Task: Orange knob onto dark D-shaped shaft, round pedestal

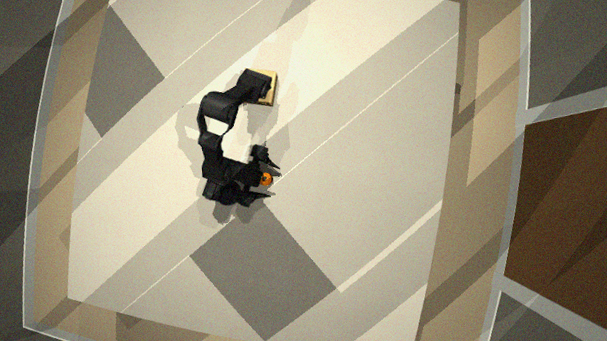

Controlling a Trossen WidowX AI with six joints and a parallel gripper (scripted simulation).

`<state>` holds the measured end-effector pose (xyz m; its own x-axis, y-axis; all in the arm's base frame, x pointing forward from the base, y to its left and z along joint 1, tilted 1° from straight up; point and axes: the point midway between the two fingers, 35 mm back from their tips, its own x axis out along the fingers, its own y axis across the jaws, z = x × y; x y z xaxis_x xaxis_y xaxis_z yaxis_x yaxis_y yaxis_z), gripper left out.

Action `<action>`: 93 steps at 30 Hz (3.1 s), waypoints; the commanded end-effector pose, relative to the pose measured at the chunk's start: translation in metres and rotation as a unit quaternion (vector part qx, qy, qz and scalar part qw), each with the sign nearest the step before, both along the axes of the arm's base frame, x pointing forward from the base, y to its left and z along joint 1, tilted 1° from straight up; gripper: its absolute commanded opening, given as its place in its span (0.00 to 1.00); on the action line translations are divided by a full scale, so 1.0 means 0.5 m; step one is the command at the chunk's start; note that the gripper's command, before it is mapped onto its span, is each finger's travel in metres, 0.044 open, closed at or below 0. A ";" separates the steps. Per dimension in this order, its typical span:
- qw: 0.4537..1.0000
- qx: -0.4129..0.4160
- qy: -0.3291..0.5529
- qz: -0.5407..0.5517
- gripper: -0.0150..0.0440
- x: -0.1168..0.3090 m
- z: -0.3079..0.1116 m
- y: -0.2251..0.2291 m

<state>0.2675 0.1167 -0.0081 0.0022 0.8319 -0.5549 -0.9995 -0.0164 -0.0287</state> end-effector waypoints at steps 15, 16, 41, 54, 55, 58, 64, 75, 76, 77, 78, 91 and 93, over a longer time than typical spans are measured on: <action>0.987 -0.150 0.047 0.017 1.00 -0.022 0.151 0.021; 0.979 -0.196 0.051 0.018 1.00 -0.024 0.151 0.022; 0.806 -0.420 0.185 -0.373 1.00 -0.009 0.204 0.001; 0.707 -0.363 0.277 -0.540 1.00 -0.009 0.203 0.002; 0.707 -0.363 0.277 -0.540 1.00 -0.009 0.203 0.002; 0.707 -0.363 0.277 -0.540 1.00 -0.007 0.203 -0.004; 0.707 -0.363 0.277 -0.540 1.00 -0.005 0.136 -0.004; 0.707 -0.363 0.277 -0.540 1.00 -0.001 0.097 -0.002; 0.707 -0.363 0.277 -0.540 1.00 0.000 0.094 -0.002; 0.707 -0.363 0.277 -0.540 1.00 0.000 0.091 -0.001; 0.707 -0.363 0.277 -0.540 1.00 0.001 0.088 -0.001; 0.706 -0.362 0.279 -0.541 1.00 0.003 0.047 0.001; 0.706 -0.362 0.279 -0.541 1.00 0.003 0.040 0.001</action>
<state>0.2709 0.1180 0.0181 0.0392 0.0119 -0.9992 -0.2941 0.9558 -0.0001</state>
